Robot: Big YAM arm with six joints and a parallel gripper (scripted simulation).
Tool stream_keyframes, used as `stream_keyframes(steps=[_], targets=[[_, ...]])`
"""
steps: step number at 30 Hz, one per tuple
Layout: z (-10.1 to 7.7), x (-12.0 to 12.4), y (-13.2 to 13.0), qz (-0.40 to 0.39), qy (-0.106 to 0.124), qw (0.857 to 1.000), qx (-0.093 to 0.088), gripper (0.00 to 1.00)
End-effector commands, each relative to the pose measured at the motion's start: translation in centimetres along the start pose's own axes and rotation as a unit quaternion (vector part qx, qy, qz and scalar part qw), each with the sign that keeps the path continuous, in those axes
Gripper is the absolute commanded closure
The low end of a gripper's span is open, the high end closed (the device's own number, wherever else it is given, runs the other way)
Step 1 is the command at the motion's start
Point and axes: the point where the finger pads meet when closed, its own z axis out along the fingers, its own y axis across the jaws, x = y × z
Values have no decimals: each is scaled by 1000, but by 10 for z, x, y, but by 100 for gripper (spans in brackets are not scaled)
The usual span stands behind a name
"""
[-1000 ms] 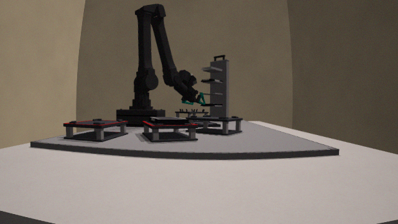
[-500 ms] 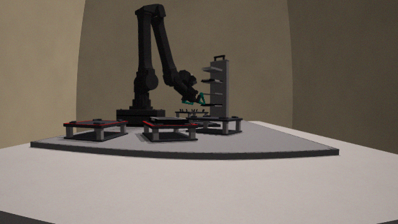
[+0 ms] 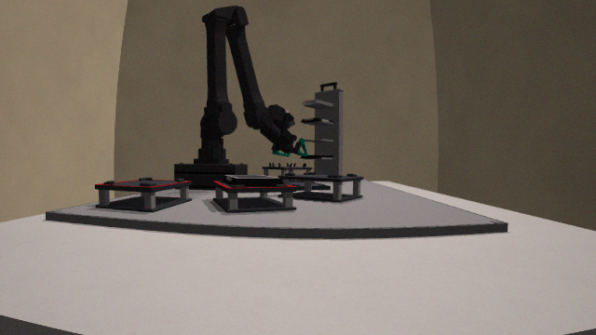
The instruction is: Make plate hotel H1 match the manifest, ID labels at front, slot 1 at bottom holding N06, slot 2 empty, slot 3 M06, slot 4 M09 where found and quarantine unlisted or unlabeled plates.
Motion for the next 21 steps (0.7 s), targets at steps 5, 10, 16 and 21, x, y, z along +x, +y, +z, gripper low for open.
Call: stream_keyframes(steps=[5,10,16,21], targets=[[-1,-1,-2,0,-8,1000,1,0],[-11,-6,1,1,-20,1000,-2,0],[-17,-2,3,1,-18,1000,-3,0],[-24,3,2,3,-17,1000,-2,0]])
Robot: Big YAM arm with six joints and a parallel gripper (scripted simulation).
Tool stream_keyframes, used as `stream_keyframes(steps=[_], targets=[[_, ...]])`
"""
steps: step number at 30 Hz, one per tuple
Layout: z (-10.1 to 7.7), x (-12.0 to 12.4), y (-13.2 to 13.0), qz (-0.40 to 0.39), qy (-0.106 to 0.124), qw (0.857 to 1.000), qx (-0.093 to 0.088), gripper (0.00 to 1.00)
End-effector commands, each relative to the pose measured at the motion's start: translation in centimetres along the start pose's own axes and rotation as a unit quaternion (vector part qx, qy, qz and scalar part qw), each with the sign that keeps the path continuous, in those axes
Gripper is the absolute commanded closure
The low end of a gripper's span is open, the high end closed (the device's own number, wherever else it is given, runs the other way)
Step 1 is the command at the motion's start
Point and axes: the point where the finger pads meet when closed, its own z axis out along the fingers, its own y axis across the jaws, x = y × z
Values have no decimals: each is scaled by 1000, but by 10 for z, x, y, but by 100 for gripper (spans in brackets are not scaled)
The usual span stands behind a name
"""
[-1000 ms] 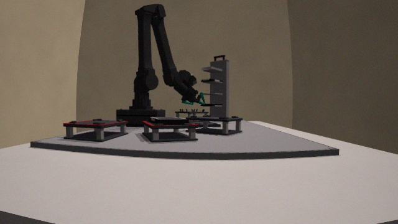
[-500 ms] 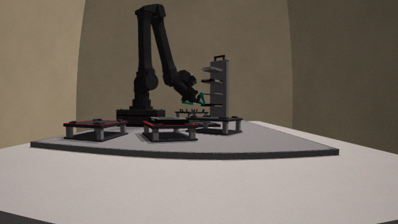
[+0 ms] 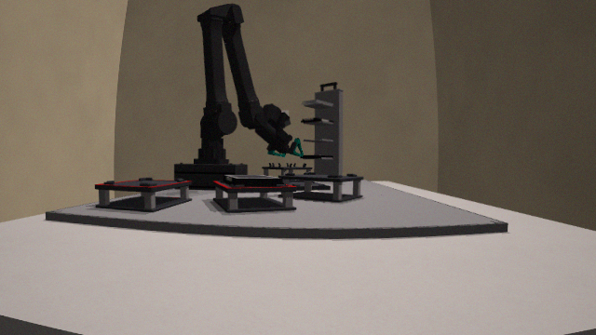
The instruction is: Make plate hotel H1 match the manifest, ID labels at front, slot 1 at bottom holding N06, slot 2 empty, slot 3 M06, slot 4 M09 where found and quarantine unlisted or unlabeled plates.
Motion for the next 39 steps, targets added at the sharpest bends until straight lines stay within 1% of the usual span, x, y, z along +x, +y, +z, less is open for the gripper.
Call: stream_keyframes(steps=[1,2,5,6,8,10,13,16,18,21,23,25,28,29,31,34,38,39], targets=[[-4,-9,3,3,-18,1000,-2,0],[-5,-4,3,3,-6,1000,-3,0],[-7,-13,3,5,-12,1000,-2,0],[-11,-8,2,5,-8,1000,-1,0],[-11,-8,2,5,-8,1000,-1,0],[-15,-8,3,4,-6,1000,-2,0],[-19,-10,3,4,-6,1000,-2,0],[-22,-18,3,4,-12,1000,-2,0],[-27,-13,4,4,-6,1000,-3,0],[-31,-15,3,4,-6,1000,-2,0],[-32,-23,4,4,-12,1000,-3,0],[-32,-23,4,4,-12,1000,-3,0],[-39,-18,3,4,-6,1000,-2,0],[-41,-18,4,4,-6,1000,-3,0],[-42,-29,4,4,-14,1000,-3,0],[-48,-24,3,4,-8,1000,-2,0],[-54,-28,3,4,-9,1000,-2,0],[-52,-58,4,6,-31,1000,-2,0]])
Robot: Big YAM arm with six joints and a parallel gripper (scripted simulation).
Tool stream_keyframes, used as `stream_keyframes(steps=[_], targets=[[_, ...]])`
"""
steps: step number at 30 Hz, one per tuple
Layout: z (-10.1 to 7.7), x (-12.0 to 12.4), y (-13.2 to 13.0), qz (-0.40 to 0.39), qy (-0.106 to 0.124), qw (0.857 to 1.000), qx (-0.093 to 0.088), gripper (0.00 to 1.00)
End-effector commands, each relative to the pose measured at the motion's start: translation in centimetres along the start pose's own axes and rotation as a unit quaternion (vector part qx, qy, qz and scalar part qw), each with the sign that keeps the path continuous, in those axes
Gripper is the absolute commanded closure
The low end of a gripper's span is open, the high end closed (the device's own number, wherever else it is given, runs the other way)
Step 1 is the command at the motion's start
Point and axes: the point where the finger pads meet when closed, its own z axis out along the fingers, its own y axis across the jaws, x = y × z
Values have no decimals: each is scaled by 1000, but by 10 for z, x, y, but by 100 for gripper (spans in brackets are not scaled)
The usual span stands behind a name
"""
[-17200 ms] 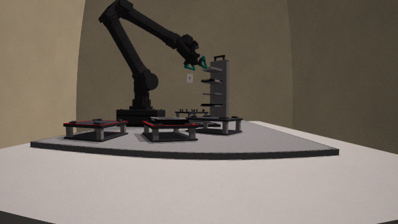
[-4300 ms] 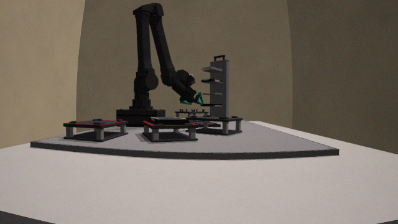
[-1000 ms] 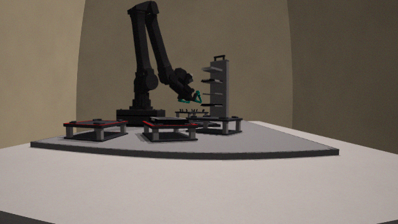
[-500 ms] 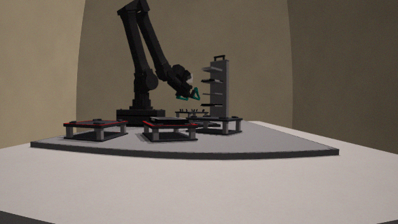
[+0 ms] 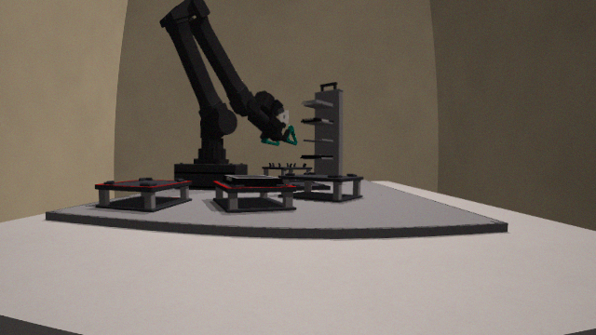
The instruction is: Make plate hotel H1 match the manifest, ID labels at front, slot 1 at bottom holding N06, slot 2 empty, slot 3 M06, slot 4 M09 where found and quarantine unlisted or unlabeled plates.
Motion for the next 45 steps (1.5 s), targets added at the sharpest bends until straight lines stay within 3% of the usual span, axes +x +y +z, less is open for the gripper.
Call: stream_keyframes(steps=[1,18,20,21,22,23,35,37,38,40,45], targets=[[-1,-42,2,7,-29,1000,-1,0],[-34,-92,2,7,-34,999,-1,0],[-34,-92,2,7,-34,999,-1,0],[-33,-55,0,5,-3,1000,0,0],[-37,-88,1,6,-26,1000,-1,0],[-40,-101,1,7,-34,999,-1,0],[-65,-136,1,7,-36,999,-1,0],[-65,-136,1,7,-36,999,-1,0],[-55,-94,0,4,7,1000,1,0],[-71,-145,1,7,-36,999,0,0],[-81,-159,0,7,-36,999,0,0]])
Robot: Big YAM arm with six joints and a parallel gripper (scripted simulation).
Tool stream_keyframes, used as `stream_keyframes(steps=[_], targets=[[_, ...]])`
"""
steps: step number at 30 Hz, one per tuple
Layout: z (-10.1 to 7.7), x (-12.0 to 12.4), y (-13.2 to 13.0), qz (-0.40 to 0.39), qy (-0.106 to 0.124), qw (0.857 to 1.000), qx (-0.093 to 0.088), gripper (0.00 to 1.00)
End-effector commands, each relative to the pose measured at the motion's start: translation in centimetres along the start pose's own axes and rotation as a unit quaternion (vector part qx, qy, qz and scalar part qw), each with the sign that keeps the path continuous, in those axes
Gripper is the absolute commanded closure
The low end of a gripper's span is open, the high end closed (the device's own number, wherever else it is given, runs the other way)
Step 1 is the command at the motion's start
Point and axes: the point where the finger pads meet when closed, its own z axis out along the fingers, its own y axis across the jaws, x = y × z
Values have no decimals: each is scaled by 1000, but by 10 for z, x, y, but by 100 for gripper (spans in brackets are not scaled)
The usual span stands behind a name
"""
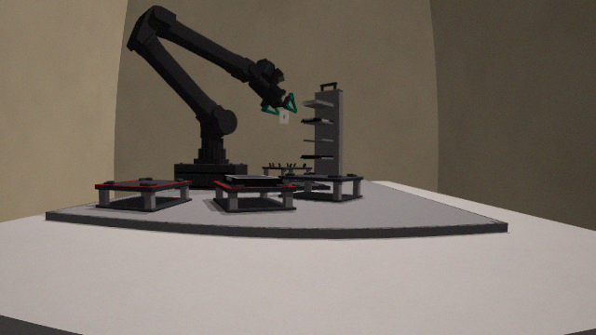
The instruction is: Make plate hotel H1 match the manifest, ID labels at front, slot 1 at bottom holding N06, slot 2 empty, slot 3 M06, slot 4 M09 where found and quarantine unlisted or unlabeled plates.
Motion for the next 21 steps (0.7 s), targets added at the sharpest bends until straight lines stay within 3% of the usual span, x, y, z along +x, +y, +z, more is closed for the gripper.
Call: stream_keyframes(steps=[1,9,10,11,12,21], targets=[[-20,-56,0,7,-43,999,-1,0],[-30,-70,0,7,-39,999,0,0],[-20,-34,-1,5,-7,1000,1,0],[-26,-48,-1,6,-18,1000,1,0],[-38,-80,0,7,-42,999,0,0],[-53,-103,-1,7,-39,999,0,0]])
